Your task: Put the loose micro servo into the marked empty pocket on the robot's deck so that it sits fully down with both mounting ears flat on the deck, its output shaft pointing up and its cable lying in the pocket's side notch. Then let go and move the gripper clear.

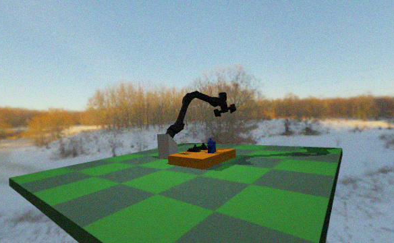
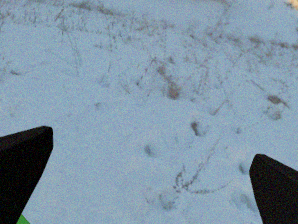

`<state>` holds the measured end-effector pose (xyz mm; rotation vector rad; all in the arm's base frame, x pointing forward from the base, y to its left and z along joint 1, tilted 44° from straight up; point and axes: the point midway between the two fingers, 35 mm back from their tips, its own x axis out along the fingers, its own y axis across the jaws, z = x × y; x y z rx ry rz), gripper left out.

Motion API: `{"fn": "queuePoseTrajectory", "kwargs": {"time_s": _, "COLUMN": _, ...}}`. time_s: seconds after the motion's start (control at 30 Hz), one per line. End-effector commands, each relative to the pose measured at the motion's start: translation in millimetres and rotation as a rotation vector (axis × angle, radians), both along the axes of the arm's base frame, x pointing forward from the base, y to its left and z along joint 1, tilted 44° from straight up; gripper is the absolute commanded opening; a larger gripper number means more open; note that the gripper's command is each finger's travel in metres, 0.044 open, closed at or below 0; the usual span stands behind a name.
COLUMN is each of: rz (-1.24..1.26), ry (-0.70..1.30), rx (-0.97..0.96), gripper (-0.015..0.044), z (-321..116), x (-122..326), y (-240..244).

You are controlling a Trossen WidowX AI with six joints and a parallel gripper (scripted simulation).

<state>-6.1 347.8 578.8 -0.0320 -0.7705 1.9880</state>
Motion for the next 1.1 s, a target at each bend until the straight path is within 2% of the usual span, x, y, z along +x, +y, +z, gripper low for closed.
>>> {"fn": "queuePoseTrajectory", "kwargs": {"time_s": 0.0, "rz": -0.063, "ry": 0.067, "rx": -0.111, "gripper": 0.044, "z": -26, "x": 31, "y": 22}}
{"fn": "queuePoseTrajectory", "kwargs": {"time_s": 0.47, "rz": -0.23, "ry": 0.249, "rx": -0.343, "gripper": 0.044, "z": -84, "x": 112, "y": 43}}
{"fn": "queuePoseTrajectory", "kwargs": {"time_s": 1.07, "rz": -0.452, "ry": 0.592, "rx": -0.635, "gripper": 0.044, "z": -175, "x": 221, "y": 34}}
